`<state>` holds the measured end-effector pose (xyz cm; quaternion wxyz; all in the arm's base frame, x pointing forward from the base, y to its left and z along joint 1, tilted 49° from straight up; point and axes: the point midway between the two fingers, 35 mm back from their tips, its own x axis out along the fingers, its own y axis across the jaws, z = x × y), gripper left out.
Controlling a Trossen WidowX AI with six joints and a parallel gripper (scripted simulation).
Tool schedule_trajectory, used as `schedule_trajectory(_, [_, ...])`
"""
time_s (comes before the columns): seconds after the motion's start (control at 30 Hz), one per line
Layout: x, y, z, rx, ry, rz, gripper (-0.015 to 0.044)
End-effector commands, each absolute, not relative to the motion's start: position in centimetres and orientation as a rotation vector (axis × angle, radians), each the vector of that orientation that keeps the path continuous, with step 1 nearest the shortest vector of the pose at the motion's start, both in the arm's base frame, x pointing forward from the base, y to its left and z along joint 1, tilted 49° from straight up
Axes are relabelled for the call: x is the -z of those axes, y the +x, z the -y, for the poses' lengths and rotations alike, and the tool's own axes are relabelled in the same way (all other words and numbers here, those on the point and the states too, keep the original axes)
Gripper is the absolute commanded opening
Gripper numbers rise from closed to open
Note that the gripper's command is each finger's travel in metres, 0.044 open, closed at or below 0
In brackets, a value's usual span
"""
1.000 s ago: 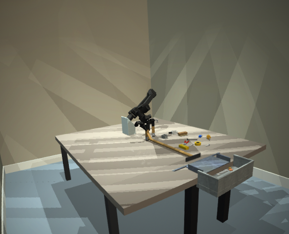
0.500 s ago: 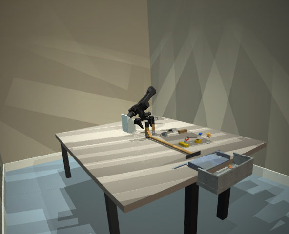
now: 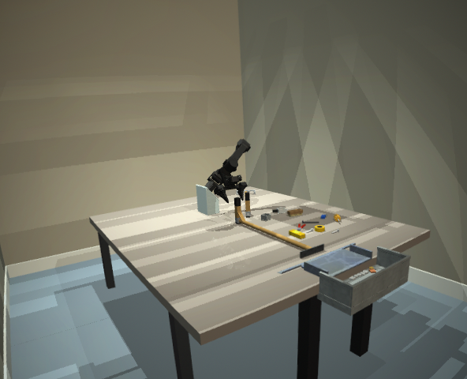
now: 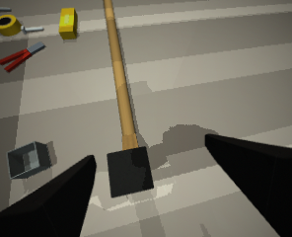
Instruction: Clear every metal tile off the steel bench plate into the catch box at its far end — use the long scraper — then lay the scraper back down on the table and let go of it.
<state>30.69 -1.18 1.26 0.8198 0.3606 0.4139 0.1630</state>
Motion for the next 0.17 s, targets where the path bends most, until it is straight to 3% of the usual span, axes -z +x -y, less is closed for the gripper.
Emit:
schedule_trajectory(0.0, [-2.16, 30.56, 2.17, -0.353, 0.757, -0.875, 0.044])
schedule_trajectory(0.13, [-2.75, 30.24, 2.98, -0.353, 0.756, -0.878, 0.044])
